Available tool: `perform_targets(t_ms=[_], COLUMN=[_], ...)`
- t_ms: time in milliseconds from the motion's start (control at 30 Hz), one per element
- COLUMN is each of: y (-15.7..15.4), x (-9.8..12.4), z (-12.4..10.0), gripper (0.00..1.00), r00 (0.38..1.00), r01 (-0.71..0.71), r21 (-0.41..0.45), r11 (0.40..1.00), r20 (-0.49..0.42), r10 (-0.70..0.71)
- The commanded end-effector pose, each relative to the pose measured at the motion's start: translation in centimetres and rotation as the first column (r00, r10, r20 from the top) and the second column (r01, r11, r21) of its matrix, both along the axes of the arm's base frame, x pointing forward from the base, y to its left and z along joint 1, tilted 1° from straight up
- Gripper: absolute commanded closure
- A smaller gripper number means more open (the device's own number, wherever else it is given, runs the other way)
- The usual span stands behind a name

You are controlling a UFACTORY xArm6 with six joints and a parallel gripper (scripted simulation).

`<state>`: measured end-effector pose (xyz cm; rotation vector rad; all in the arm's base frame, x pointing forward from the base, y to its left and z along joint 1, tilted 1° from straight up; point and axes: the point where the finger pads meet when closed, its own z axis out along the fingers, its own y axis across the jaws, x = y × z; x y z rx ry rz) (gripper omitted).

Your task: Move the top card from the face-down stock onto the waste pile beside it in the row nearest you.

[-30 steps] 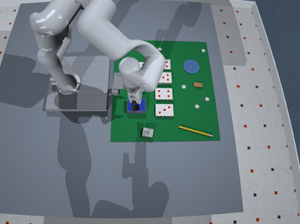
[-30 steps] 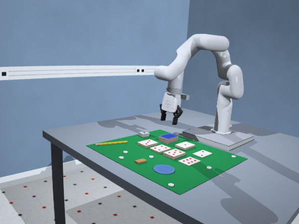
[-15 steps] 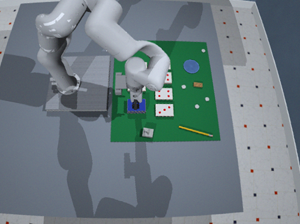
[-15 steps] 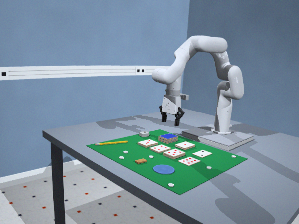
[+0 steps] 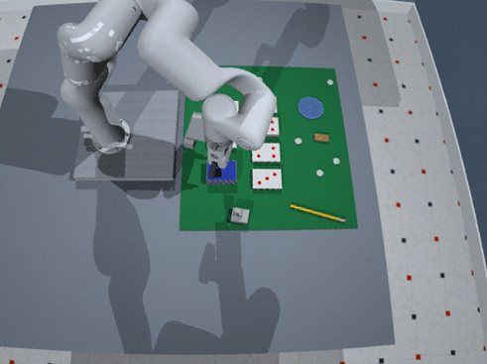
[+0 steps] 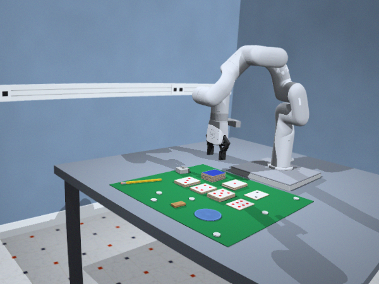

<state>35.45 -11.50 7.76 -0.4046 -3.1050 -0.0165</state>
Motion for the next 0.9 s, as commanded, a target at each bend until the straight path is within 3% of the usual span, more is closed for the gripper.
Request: perform_targets(t_ms=[0, 167, 233, 267, 467, 733, 800, 833, 867], y=[-0.04, -0.06, -0.06, -0.06, -0.09, -0.12, -0.12, -0.12, -0.12], x=[0.11, 0.12, 0.12, 0.12, 0.14, 0.17, 0.17, 0.17, 0.18], z=[0.11, 0.12, 0.12, 0.12, 0.13, 0.14, 0.14, 0.14, 0.14], gripper=[0.0, 0.0, 0.0, 0.0, 0.0, 0.0, 0.0, 0.0, 0.0], r00=[0.961, 0.882, 0.882, 0.816, 0.655, 0.36, 0.36, 0.239, 0.204], r01=[0.275, 0.471, 0.471, 0.578, 0.756, 0.933, 0.933, 0.971, 0.979], r21=[-0.016, -0.008, -0.008, -0.009, 0.007, 0.023, 0.023, 0.024, 0.025], r11=[0.961, 0.882, 0.882, 0.816, 0.655, 0.36, 0.36, 0.239, 0.203], r20=[-0.001, 0.001, 0.001, 0.001, -0.004, -0.019, -0.019, -0.025, -0.028], r10=[-0.275, -0.471, -0.471, -0.578, -0.756, -0.933, -0.933, -0.971, -0.979])
